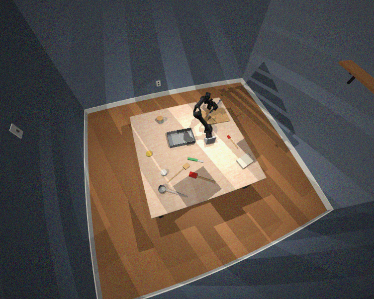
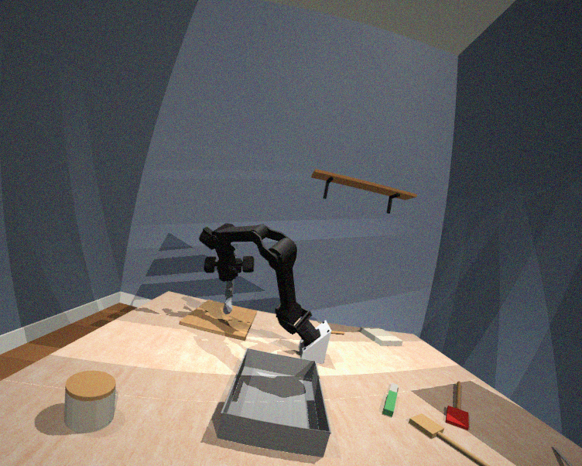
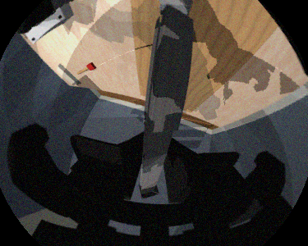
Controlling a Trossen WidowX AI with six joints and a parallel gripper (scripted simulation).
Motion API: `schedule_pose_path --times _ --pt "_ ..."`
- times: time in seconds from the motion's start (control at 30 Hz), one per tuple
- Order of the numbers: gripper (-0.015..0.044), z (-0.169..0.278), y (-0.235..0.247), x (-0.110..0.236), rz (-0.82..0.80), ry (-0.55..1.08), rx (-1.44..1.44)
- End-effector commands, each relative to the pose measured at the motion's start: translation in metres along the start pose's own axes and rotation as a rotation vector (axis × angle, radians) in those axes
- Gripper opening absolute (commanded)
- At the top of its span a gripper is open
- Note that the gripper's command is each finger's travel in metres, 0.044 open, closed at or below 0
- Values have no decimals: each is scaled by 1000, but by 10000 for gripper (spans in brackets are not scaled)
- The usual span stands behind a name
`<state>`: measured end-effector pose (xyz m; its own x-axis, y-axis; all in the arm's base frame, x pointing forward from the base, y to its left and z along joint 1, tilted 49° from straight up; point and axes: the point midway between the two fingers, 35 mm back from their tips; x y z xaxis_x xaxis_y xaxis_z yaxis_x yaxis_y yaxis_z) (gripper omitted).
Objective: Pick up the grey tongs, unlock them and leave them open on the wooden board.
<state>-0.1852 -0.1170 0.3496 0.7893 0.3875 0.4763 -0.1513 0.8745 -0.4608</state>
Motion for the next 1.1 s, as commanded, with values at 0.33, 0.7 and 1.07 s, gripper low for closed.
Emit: schedule_pose_path --times 0.33,0.7,1.07 --pt "-150 26 11 34 37 300 -202" --pt "-150 26 11 34 37 300 -202" --pt "-150 26 11 34 37 300 -202"
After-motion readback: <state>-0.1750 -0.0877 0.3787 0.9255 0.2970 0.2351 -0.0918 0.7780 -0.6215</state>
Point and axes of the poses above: the point midway between the two fingers, 35 mm back from their tips, its own x axis back along the fingers, its own y axis across the jaws, z = x × y, and after that the axes turned 12 degrees about x, right-handed
